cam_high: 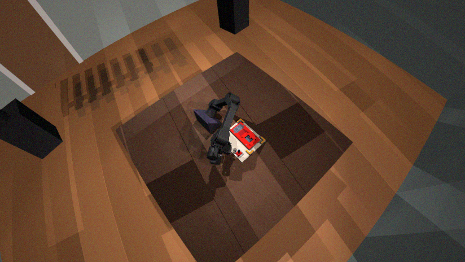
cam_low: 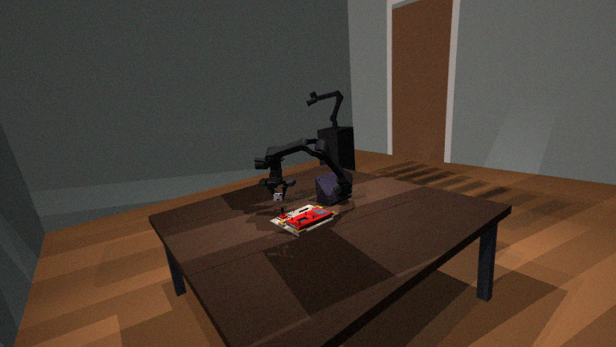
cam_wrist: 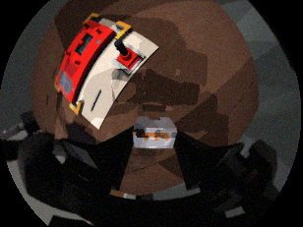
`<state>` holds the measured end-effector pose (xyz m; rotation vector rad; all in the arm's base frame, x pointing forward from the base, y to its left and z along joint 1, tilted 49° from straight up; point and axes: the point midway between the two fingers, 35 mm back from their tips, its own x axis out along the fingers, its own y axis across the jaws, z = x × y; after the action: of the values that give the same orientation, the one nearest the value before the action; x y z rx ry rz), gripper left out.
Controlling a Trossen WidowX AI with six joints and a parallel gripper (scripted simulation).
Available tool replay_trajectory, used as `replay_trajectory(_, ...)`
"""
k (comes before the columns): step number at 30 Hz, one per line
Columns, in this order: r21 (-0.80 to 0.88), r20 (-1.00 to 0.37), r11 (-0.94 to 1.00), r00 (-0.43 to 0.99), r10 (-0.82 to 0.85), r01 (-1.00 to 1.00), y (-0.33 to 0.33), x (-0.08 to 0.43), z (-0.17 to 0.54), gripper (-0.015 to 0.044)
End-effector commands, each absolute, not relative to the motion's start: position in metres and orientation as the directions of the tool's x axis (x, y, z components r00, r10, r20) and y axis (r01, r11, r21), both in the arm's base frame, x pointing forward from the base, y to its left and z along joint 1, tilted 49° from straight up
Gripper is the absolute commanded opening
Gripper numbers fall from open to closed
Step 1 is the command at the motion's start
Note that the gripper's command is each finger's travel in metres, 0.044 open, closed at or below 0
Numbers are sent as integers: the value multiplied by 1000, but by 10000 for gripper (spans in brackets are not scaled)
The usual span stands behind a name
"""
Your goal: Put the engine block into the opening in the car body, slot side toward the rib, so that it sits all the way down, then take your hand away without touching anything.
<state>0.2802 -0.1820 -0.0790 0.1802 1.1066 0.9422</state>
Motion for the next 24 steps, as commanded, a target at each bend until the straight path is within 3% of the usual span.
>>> replay_trajectory(1,550,-684,614,117,720,-566,-194,279,-71,0)
replay_trajectory(24,559,-671,590,100,735,-583,-228,265,-35,0)
